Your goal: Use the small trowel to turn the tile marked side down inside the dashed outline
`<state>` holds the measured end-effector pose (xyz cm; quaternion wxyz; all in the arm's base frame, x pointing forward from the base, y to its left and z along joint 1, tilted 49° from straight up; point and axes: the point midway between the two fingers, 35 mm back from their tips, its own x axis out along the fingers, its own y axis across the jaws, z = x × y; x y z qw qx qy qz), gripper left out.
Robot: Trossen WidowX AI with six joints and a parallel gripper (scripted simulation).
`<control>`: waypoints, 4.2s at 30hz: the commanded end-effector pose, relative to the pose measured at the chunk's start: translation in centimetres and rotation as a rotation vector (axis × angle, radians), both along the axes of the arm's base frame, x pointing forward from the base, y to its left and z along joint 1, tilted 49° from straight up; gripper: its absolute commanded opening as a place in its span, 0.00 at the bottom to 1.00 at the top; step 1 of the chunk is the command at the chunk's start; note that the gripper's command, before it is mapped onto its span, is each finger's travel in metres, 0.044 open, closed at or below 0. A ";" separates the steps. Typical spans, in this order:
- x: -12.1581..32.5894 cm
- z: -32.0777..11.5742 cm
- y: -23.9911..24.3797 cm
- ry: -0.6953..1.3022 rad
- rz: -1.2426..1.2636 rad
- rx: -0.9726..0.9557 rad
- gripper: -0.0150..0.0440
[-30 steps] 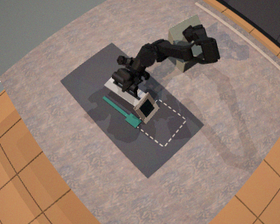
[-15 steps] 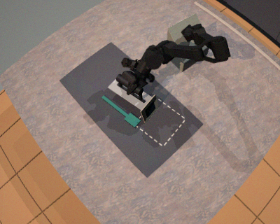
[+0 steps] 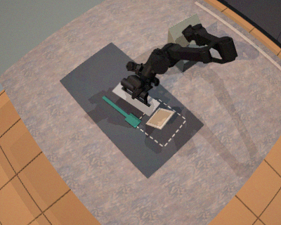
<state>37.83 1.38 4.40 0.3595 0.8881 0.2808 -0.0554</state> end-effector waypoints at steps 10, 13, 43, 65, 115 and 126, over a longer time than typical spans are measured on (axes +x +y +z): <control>0.3 -1.8 -6.3 -0.011 -0.018 -0.010 0.25; 0.3 -2.0 -6.6 -0.012 -0.018 -0.009 0.25; 0.3 -2.0 -6.6 -0.012 -0.018 -0.009 0.25; 1.7 -4.2 -7.9 0.109 -0.104 0.042 0.25; 3.5 -21.8 -17.4 0.938 -0.875 0.173 0.25; 3.7 -23.0 -16.0 0.939 -0.874 0.174 0.25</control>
